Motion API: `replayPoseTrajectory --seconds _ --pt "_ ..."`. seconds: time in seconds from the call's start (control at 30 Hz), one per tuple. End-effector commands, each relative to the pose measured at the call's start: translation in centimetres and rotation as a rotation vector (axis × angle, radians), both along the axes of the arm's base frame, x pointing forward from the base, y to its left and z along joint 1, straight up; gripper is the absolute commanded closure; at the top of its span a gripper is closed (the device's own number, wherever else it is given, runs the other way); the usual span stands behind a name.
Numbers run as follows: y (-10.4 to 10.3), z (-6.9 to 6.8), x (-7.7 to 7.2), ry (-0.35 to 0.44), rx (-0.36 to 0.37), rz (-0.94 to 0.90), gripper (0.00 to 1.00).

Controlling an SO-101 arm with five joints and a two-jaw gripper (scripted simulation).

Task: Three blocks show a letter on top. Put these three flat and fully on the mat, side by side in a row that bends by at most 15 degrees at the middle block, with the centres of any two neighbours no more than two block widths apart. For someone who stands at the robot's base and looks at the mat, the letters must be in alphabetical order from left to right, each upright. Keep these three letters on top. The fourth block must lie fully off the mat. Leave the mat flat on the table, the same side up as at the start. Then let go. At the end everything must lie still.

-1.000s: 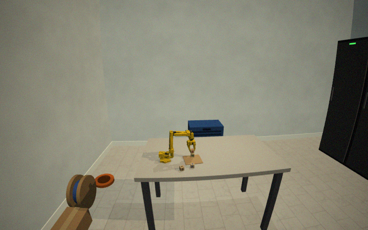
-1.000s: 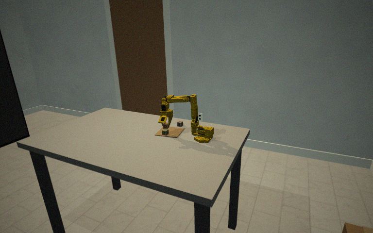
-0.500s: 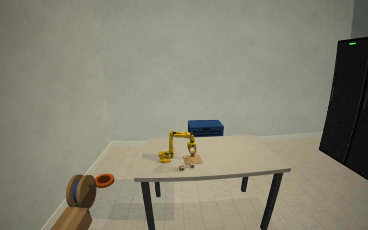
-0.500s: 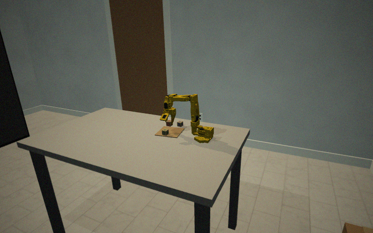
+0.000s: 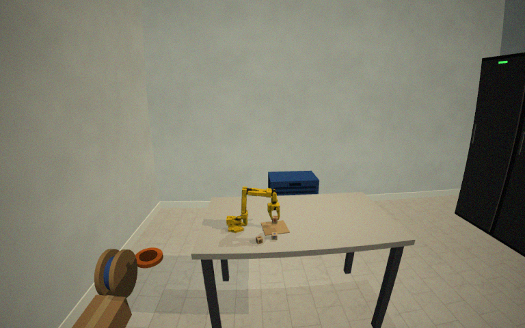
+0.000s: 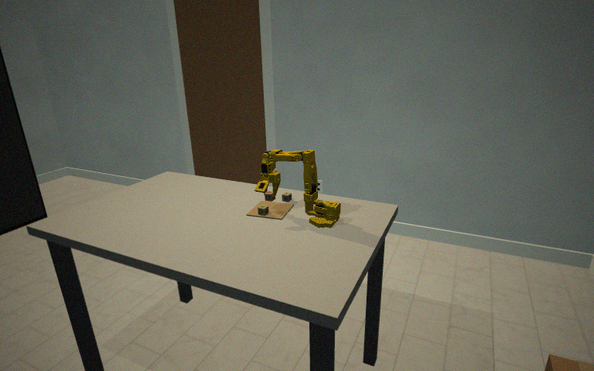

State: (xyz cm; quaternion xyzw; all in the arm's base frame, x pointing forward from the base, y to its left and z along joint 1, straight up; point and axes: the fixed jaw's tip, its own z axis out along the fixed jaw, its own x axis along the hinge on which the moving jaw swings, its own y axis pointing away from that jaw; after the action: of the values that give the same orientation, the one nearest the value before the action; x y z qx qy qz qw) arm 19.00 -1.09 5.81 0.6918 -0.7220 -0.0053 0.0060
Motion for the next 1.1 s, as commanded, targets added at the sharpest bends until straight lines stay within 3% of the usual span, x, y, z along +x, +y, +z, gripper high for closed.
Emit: replayPoseTrajectory --seconds 0.0,0.67,1.07 --pt "-0.17 1.8 1.25 -0.124 -0.005 -0.013 1.0" --pt "-0.17 2.0 1.21 -0.136 -0.005 -0.027 1.0" --pt "-0.18 1.42 1.32 -0.136 -0.005 -0.027 1.0"
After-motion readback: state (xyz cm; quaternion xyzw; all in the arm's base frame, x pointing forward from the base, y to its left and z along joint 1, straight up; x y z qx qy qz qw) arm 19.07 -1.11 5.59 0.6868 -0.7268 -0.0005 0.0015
